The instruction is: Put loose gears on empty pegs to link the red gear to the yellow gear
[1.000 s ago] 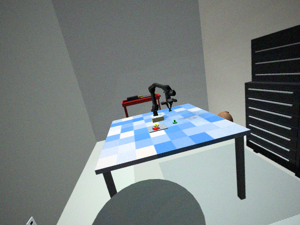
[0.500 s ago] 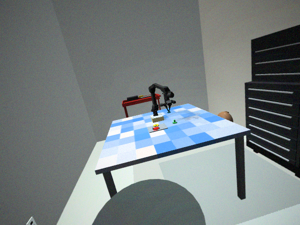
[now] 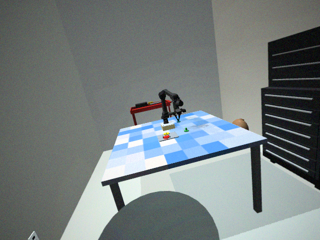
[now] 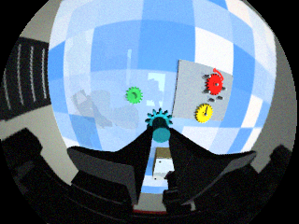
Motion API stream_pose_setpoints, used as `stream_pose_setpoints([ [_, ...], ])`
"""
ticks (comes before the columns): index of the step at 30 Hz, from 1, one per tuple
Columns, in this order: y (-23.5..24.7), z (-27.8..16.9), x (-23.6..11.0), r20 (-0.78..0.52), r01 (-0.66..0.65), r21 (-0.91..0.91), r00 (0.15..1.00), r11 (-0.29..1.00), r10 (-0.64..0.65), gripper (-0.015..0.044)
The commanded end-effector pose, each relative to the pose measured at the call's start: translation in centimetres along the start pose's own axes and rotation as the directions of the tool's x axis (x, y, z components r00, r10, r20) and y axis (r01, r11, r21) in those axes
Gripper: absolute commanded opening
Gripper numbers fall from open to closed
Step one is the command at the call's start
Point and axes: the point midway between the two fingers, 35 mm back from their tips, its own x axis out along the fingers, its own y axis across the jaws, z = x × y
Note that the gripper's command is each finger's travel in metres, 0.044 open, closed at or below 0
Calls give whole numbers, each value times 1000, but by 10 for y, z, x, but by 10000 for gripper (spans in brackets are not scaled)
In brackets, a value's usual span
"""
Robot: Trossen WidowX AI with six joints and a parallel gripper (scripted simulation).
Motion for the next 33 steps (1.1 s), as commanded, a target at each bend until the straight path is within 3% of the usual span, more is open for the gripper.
stream_pose_setpoints([
  [1,-6,4,4,-3,-1,-5,1000,1000,1,0],
  [33,-72,29,26,-1,6,-9,1000,1000,-6,0],
])
